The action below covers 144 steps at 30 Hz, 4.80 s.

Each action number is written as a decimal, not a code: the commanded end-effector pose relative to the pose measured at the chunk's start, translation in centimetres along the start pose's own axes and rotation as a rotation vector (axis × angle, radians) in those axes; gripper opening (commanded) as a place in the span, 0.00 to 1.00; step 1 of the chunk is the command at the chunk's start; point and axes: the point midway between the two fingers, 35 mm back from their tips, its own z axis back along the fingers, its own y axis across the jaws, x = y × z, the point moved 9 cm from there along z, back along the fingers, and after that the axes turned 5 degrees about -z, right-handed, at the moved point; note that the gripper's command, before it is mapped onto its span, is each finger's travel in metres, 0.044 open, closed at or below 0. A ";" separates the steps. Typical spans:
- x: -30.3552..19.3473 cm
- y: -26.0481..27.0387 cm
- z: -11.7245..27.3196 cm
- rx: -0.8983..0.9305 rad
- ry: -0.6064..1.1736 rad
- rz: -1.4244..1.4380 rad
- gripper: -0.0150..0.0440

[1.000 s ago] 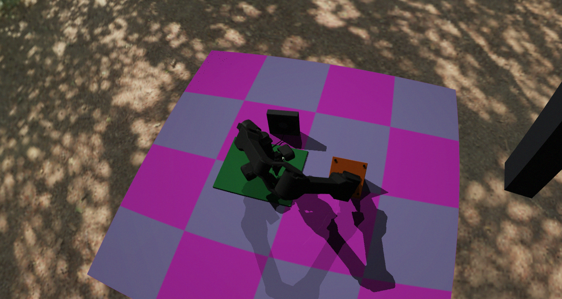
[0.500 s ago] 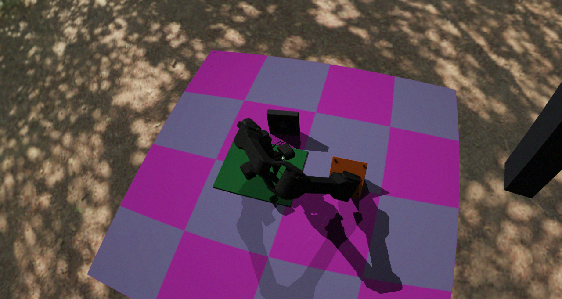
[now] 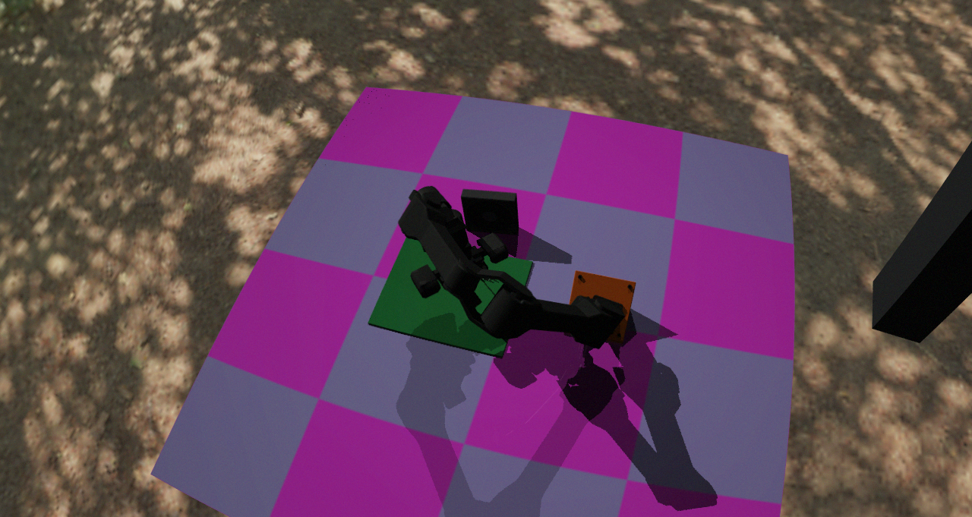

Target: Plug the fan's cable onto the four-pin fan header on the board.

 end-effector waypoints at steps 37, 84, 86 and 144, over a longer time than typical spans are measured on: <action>-4.8 0.1 -0.1 -0.146 -0.270 -0.001 0.25; -9.7 0.5 -6.6 -0.379 -0.965 0.017 0.25; -9.9 0.5 -6.8 -0.370 -0.998 0.017 0.25; -13.9 -1.1 -9.2 0.102 -1.526 -0.004 0.25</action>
